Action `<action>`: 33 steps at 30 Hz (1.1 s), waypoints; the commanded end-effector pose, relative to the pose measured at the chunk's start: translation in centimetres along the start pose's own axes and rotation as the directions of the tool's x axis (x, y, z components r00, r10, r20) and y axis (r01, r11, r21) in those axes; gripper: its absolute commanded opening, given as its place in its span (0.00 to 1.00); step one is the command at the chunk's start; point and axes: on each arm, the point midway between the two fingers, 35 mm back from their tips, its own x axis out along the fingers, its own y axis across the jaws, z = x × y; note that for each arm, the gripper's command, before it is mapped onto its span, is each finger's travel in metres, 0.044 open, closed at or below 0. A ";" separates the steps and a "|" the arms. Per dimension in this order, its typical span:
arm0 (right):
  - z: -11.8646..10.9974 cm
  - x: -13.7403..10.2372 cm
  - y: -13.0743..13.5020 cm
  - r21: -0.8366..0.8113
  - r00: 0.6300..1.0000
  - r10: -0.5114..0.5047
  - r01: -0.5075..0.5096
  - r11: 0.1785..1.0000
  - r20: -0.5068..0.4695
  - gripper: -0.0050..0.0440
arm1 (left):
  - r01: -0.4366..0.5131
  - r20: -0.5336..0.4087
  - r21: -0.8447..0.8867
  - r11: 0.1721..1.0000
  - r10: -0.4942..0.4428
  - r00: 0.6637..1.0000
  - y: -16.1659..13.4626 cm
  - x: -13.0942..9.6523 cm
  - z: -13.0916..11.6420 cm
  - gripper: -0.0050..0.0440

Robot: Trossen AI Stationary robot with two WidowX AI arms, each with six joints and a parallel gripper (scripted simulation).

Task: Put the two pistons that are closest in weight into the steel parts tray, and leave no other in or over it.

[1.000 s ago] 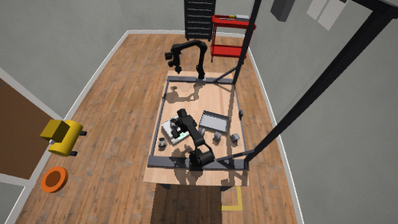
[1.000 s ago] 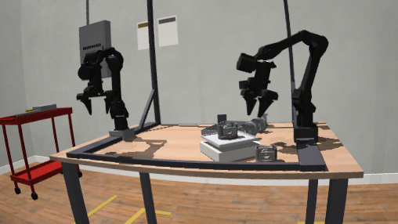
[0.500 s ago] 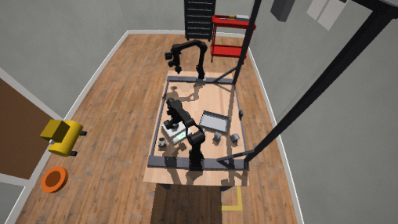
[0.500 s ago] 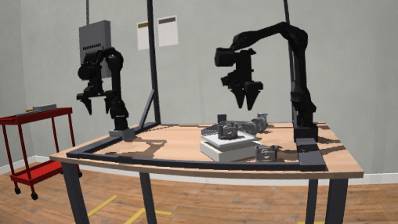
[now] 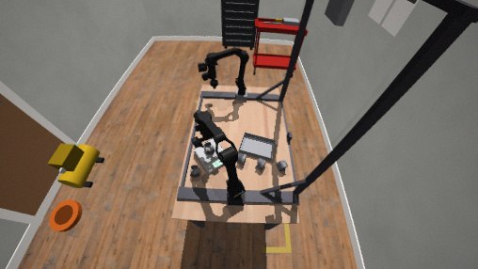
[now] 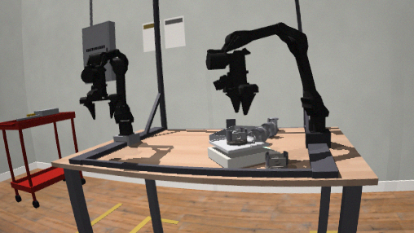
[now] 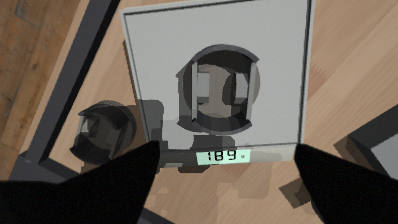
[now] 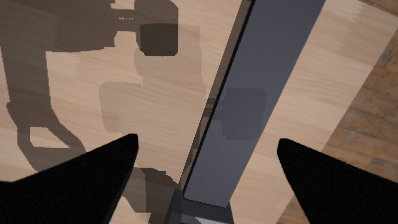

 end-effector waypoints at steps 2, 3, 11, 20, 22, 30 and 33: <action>0.5 -0.8 0.0 0.001 0.999 0.002 -0.003 1.000 0.032 0.92 | 0.008 0.045 0.008 1.000 -0.008 0.999 0.0 -1.1 2.0 0.87; 0.5 -0.8 0.0 0.001 0.999 0.002 -0.003 1.000 0.032 0.92 | 0.008 0.046 0.008 1.000 -0.009 0.999 0.0 -1.1 2.1 0.87; 0.5 -0.8 0.0 0.001 0.999 0.002 -0.003 1.000 0.032 0.92 | 0.007 0.028 0.006 1.000 -0.007 1.000 0.0 0.5 1.8 0.87; 0.5 -0.8 0.0 0.001 0.999 0.002 -0.003 1.000 0.032 0.92 | 0.007 0.028 0.006 1.000 -0.007 1.000 0.0 1.8 1.8 0.87; 0.5 -0.8 0.0 0.001 0.999 0.002 -0.003 1.000 0.032 0.92 | 0.007 0.028 0.006 1.000 -0.007 1.000 0.0 2.1 1.8 0.87; 0.5 -0.8 0.0 0.001 0.999 0.002 -0.003 1.000 0.032 0.92 | 0.007 0.034 0.006 1.000 -0.007 0.999 -0.1 2.9 1.8 0.87; 0.5 -0.8 0.0 0.001 0.999 0.002 -0.003 1.000 0.032 0.92 | 0.007 0.028 0.006 1.000 -0.007 1.000 -0.1 3.6 1.8 0.87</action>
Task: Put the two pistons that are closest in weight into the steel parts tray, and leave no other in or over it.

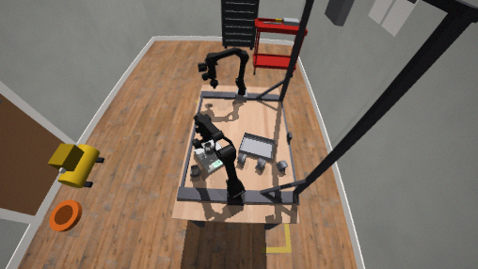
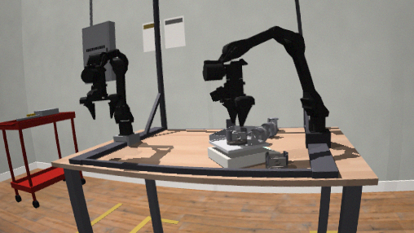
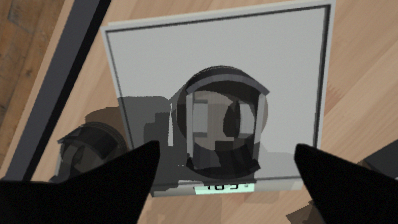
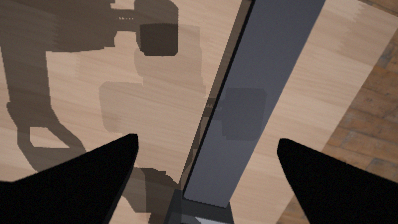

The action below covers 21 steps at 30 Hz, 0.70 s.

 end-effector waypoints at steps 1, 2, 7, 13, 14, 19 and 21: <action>0.5 -0.8 0.0 0.001 0.999 0.002 -0.003 1.000 0.032 0.92 | 0.002 0.020 0.002 1.000 -0.002 1.000 0.0 0.2 0.3 0.87; 0.5 -0.8 0.0 0.001 0.999 0.002 -0.003 1.000 0.032 0.92 | 0.002 0.020 0.002 1.000 -0.002 1.000 0.0 0.3 0.3 0.87; 0.5 -0.8 0.0 0.001 0.999 0.002 -0.003 1.000 0.032 0.92 | 0.002 0.020 0.002 1.000 -0.002 1.000 0.0 1.2 0.3 0.87; 0.5 -0.8 0.0 0.001 0.999 0.002 -0.003 1.000 0.032 0.92 | 0.002 0.020 0.002 1.000 -0.002 1.000 0.0 1.8 0.3 0.87; 0.5 -0.8 0.0 0.001 0.999 0.002 -0.003 1.000 0.032 0.92 | 0.002 0.024 0.002 1.000 -0.002 1.000 0.0 1.9 0.3 0.87; 0.5 -0.8 0.0 0.001 0.999 0.002 -0.003 1.000 0.032 0.92 | 0.002 0.020 0.002 1.000 -0.002 1.000 0.0 2.8 0.3 0.87; 0.5 -0.8 0.0 0.001 0.999 0.002 -0.003 1.000 0.032 0.92 | 0.002 0.020 0.002 1.000 -0.002 1.000 0.0 3.2 0.4 0.87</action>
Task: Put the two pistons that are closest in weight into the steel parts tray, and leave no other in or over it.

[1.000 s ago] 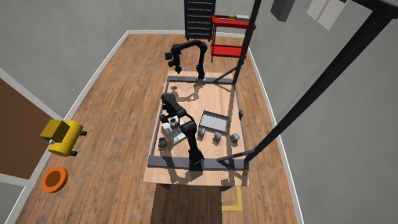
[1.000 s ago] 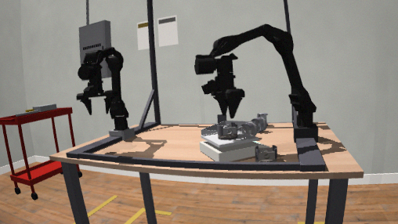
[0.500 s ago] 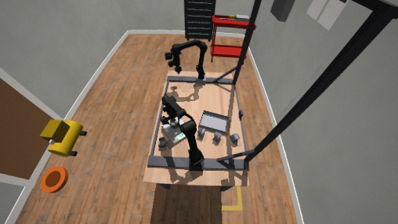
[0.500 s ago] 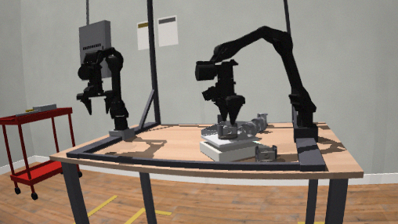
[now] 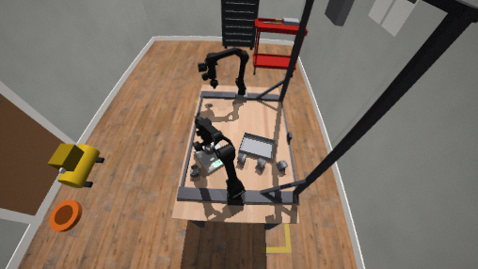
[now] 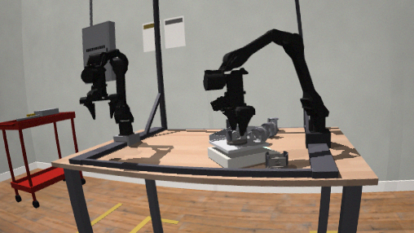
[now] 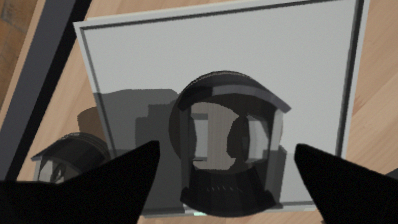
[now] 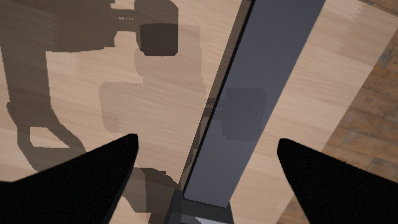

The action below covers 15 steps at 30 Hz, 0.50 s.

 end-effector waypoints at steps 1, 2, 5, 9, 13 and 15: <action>0.5 -0.8 0.0 0.001 0.999 0.002 -0.003 1.000 0.032 0.92 | 0.002 0.021 0.002 1.000 -0.002 1.000 0.0 0.2 0.3 0.87; 0.5 -0.8 0.0 0.001 0.999 0.002 -0.003 1.000 0.032 0.92 | 0.002 0.022 0.001 1.000 -0.002 1.000 0.0 0.4 0.3 0.87; 0.5 -0.8 0.0 0.001 0.999 0.002 -0.003 1.000 0.032 0.92 | 0.000 0.045 0.002 1.000 0.000 0.999 0.0 -0.4 0.7 0.43; 0.5 -0.8 0.0 0.001 0.999 0.002 -0.003 1.000 0.032 0.92 | 0.000 0.045 0.002 1.000 0.000 0.999 0.0 -0.4 0.7 0.43; 0.5 -0.8 0.0 0.001 0.999 0.002 -0.003 1.000 0.032 0.92 | 0.000 0.045 0.002 1.000 0.000 0.999 0.0 -0.4 0.7 0.43; 0.5 -0.8 0.0 0.001 0.999 0.002 -0.003 1.000 0.032 0.92 | 0.000 0.045 0.002 1.000 0.000 0.999 0.0 -0.4 0.7 0.43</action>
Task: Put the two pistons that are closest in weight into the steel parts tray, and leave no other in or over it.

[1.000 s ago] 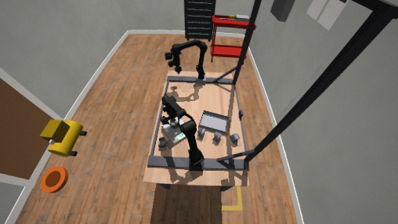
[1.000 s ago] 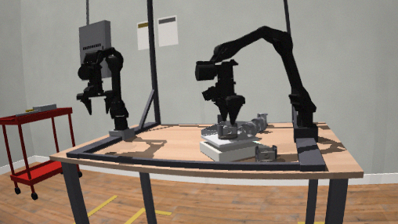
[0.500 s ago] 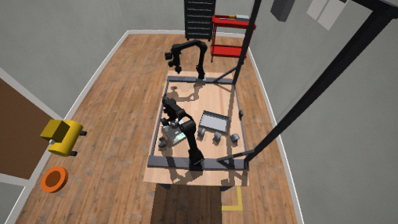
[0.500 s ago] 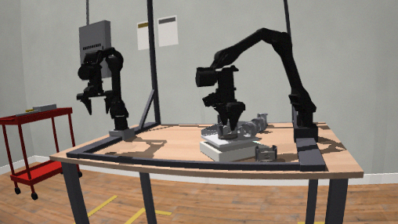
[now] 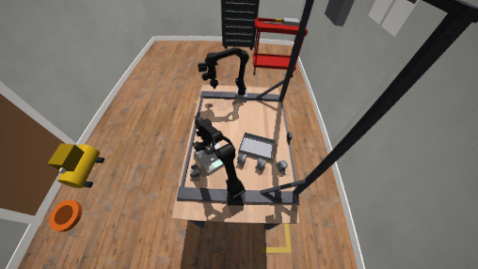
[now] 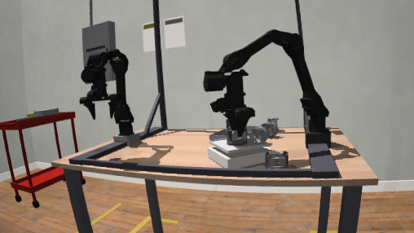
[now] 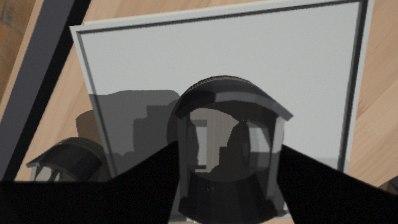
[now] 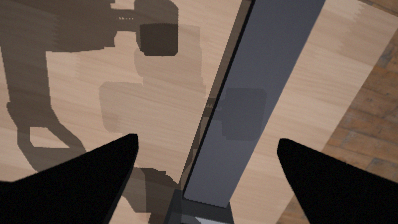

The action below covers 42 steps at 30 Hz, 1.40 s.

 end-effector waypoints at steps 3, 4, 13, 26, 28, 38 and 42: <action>0.5 -0.8 0.0 0.001 0.999 0.002 -0.003 1.000 0.032 0.92 | -0.001 0.034 0.002 1.000 0.001 0.999 0.0 -0.9 0.5 0.43; 0.5 -0.8 0.0 0.001 0.999 0.002 -0.003 1.000 0.032 0.92 | -0.001 0.034 0.002 1.000 0.001 0.999 0.0 -0.9 0.5 0.43; 0.5 -0.8 0.0 0.001 0.999 0.002 -0.003 1.000 0.032 0.92 | -0.001 0.034 0.002 1.000 0.001 0.999 0.0 -0.9 0.5 0.43; 0.5 -0.8 0.0 0.001 0.999 0.002 -0.003 1.000 0.032 0.92 | -0.002 0.057 0.002 1.000 0.002 0.998 0.0 -3.3 0.7 0.43; 0.5 -0.8 0.0 0.001 0.999 0.002 -0.003 1.000 0.032 0.92 | -0.002 0.057 0.002 1.000 0.002 0.998 0.0 -3.3 0.7 0.43; 0.5 -0.8 0.0 0.001 0.999 0.002 -0.003 1.000 0.032 0.92 | -0.002 0.057 0.002 1.000 0.002 0.998 0.0 -4.9 0.6 0.43; 0.5 -0.8 0.0 0.001 0.999 0.002 -0.003 1.000 0.032 0.92 | -0.002 0.057 0.002 1.000 0.002 0.998 0.0 -5.6 0.6 0.43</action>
